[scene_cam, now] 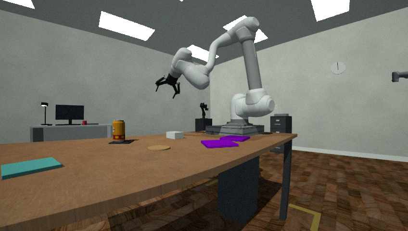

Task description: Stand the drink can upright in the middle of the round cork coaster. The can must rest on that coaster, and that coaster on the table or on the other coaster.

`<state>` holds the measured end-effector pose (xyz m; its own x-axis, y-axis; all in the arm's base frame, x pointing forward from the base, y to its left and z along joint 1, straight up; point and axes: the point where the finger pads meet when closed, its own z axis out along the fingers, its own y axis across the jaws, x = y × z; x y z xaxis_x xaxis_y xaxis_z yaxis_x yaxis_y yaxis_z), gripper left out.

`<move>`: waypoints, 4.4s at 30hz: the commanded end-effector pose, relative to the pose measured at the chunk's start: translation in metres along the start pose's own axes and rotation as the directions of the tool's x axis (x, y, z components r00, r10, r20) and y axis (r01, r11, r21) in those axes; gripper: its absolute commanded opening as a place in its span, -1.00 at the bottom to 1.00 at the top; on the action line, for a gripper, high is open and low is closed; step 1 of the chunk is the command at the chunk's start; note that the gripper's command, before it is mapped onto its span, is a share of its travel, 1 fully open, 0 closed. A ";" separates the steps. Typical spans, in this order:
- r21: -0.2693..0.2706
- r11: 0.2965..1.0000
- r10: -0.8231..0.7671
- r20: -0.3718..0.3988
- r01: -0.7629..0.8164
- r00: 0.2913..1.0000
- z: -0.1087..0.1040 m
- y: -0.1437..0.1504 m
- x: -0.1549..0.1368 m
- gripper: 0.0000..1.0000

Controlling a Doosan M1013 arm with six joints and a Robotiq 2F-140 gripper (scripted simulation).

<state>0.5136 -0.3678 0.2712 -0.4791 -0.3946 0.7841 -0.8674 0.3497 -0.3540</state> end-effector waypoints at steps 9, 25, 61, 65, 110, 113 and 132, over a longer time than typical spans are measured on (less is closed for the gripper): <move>0.000 1.000 0.001 0.000 -0.001 1.000 0.000 0.000 0.000 1.00; -0.192 0.938 0.310 0.096 -0.288 0.946 -0.010 -0.040 -0.079 1.00; -0.827 -0.049 0.933 -0.238 -0.559 0.271 -0.118 -0.219 -0.375 1.00; -0.826 -0.047 0.935 -0.234 -0.562 0.266 -0.080 -0.194 -0.432 1.00; -0.826 -0.047 0.935 -0.234 -0.562 0.266 -0.076 -0.191 -0.439 -0.80; -0.826 -0.047 0.935 -0.234 -0.562 0.266 -0.076 -0.191 -0.439 -0.80; -0.826 -0.047 0.935 -0.233 -0.562 0.266 -0.112 -0.216 -0.383 -0.80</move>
<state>0.8989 -0.1967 0.0851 -0.9072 0.4207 -0.0027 0.4207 0.9072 -0.0033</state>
